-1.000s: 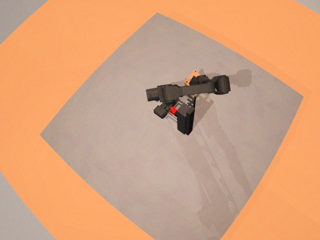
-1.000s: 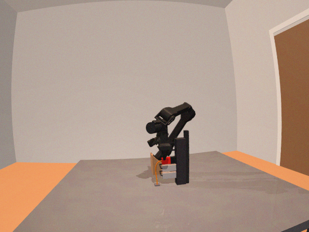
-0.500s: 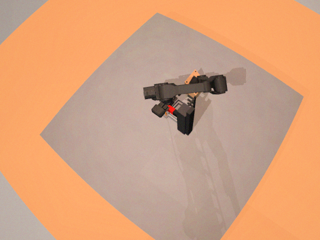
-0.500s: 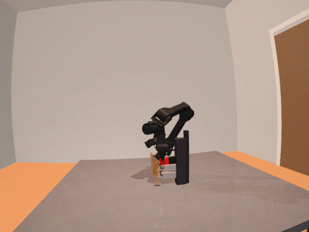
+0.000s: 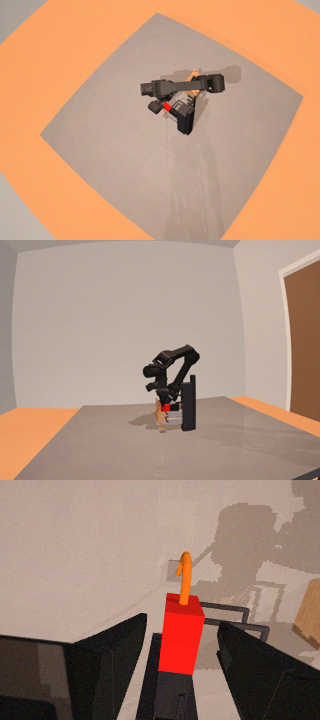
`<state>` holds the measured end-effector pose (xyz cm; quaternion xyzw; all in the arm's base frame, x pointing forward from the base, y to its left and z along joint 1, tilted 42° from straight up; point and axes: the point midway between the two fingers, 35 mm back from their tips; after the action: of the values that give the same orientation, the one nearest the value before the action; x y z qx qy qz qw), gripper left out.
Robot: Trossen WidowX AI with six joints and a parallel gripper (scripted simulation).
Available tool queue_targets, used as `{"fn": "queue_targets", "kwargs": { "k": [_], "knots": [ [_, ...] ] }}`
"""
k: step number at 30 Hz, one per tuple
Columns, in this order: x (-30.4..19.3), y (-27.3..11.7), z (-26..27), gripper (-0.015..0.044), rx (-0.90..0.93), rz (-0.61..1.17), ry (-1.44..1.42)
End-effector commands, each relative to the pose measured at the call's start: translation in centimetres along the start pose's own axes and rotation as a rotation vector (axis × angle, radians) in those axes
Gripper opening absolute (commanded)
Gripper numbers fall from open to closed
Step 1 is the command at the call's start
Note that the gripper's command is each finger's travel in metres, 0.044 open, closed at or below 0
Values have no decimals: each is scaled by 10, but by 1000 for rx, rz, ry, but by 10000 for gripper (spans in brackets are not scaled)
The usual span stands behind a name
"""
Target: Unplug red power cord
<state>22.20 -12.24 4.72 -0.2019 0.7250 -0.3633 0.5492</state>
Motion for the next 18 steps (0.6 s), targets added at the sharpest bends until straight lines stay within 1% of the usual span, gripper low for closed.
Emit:
{"fn": "queue_targets", "kwargs": {
  "k": [1, 3, 6, 10, 18],
  "knots": [
    [0, 0, 0, 315, 2, 2, 2],
    [2, 0, 1, 367, 2, 2, 2],
    [19, -4, 5, 440, 3, 0, 2],
    [56, -12, 11, 440, 3, -2, 2],
    [59, -12, 11, 440, 3, -2, 2]
  ]
}}
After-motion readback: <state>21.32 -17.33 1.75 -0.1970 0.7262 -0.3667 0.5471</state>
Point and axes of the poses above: the point midway between the two fingers, 35 mm back from their tips, its own y axis out along the fingers, its own z axis across the jaws, x = y × z, and after that the axes turned 11 degrees about y, right-handed
